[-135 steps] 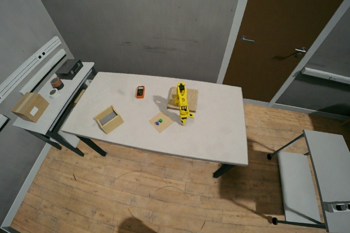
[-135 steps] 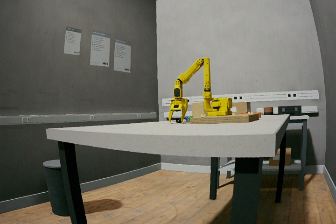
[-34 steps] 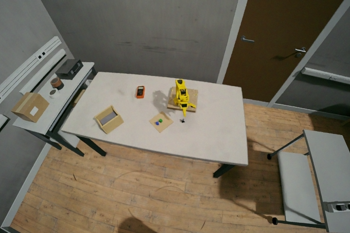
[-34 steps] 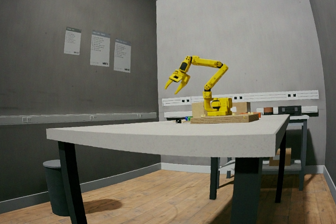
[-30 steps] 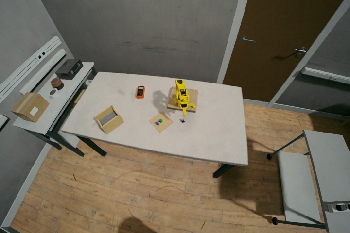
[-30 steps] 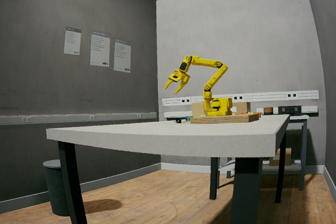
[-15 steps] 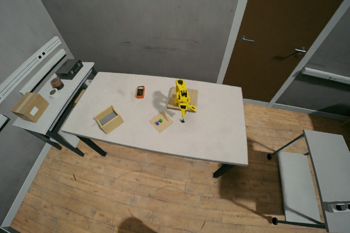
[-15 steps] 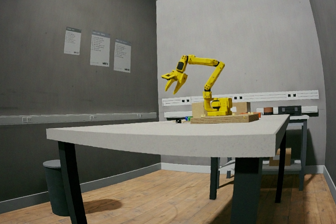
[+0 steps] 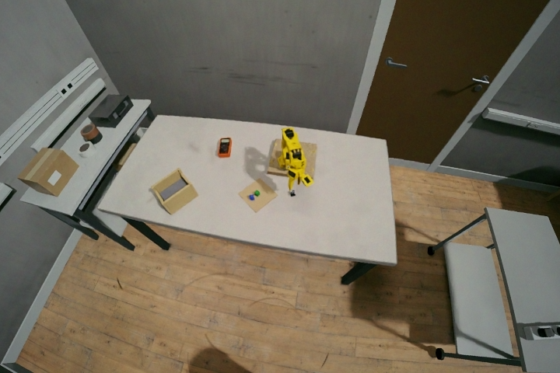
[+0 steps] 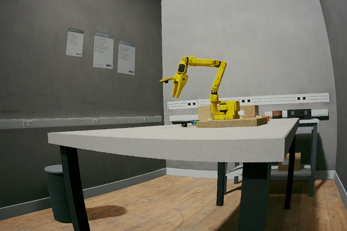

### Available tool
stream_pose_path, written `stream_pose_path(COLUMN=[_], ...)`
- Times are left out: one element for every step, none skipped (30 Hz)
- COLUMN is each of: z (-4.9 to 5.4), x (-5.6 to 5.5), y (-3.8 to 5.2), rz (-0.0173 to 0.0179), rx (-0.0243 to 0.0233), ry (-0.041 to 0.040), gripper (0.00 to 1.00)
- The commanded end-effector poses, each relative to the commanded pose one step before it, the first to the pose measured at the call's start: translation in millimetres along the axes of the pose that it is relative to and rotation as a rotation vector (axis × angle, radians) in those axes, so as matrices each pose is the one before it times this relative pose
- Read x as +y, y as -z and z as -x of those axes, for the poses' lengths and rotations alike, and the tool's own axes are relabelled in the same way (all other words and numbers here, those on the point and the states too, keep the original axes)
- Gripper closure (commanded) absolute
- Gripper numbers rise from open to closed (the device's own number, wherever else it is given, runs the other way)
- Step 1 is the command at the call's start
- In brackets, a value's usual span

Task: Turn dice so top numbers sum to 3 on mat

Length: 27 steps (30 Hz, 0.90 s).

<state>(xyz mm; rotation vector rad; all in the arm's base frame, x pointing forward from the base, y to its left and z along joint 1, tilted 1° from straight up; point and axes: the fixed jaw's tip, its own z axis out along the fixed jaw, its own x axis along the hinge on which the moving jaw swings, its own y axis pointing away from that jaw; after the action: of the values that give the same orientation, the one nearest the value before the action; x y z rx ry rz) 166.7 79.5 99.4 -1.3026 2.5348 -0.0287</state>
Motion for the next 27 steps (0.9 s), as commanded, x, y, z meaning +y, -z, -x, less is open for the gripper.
stream_pose_path(z=[1.83, 0.69, 0.67, 0.64, 0.62, 0.59, 0.55, 0.53, 0.49, 0.46, 0.43, 0.4, 0.37, 0.34, 0.31, 0.28, 0.0, 0.0, 0.25, 0.22, 0.19, 0.17, 0.14, 0.12, 0.1, 0.08, 0.06], x=[1.38, 0.21, 0.23, 0.23, 0.24, 0.24, 0.24, 0.25, 0.24, 0.23, 0.23, 0.22, 0.21, 0.2, 0.19, 0.18, 0.0, 0.0, 0.16, 0.15, 0.13, 0.12, 0.1, 0.08, 0.08, 0.06, 0.05], y=[-0.347, -0.558, -0.551, -0.553, -0.544, -0.541, -0.522, -0.514, -0.494, -0.475, -0.458, -0.434, -0.41, -0.381, -0.359, -0.325, 0.0, 0.0, -0.302, -0.271, -0.241, -0.211, -0.182, -0.158, -0.128, -0.105, -0.082], rz=[0.01952, 0.00409, 0.00367, 0.00331, 0.00292, 0.00256, 0.00223, 0.0019, 0.00163, 0.00136, 0.0011, 0.0009, 0.0007, 0.00056, 0.00039, 0.00029, 0.0, 0.0, 0.00019, 0.00013, 0.00006, 0.00005, -0.00003, 0.0, -0.00001, -0.00002, -0.00003], rx=[0.02834, 0.00765, 0.00756, 0.00752, 0.00735, 0.00721, 0.00698, 0.00677, 0.00648, 0.00622, 0.00589, 0.00554, 0.00519, 0.00482, 0.00444, 0.00407, 0.0, 0.0, 0.00368, 0.00332, 0.00294, 0.00253, 0.00222, 0.00184, 0.00153, 0.00122, 0.00097], ry=[-0.07695, -0.03559, -0.03473, -0.0337, -0.03264, -0.03148, -0.03023, -0.02892, -0.02757, -0.02614, -0.02463, -0.02313, -0.02159, -0.01999, -0.01839, -0.01682, 0.0, 0.0, -0.01518, -0.01361, -0.01207, -0.01053, -0.00905, -0.00764, -0.00632, -0.00506, -0.00393], gripper=[0.72, 0.72, 0.72, 0.72, 0.72, 0.72, 0.72, 0.72, 0.72, 0.72, 0.72, 0.72, 0.72, 0.72, 0.72, 0.72, 0.72, 0.72, 0.72, 0.72, 0.72, 0.72, 0.72, 0.72, 0.72, 0.72, 0.72])
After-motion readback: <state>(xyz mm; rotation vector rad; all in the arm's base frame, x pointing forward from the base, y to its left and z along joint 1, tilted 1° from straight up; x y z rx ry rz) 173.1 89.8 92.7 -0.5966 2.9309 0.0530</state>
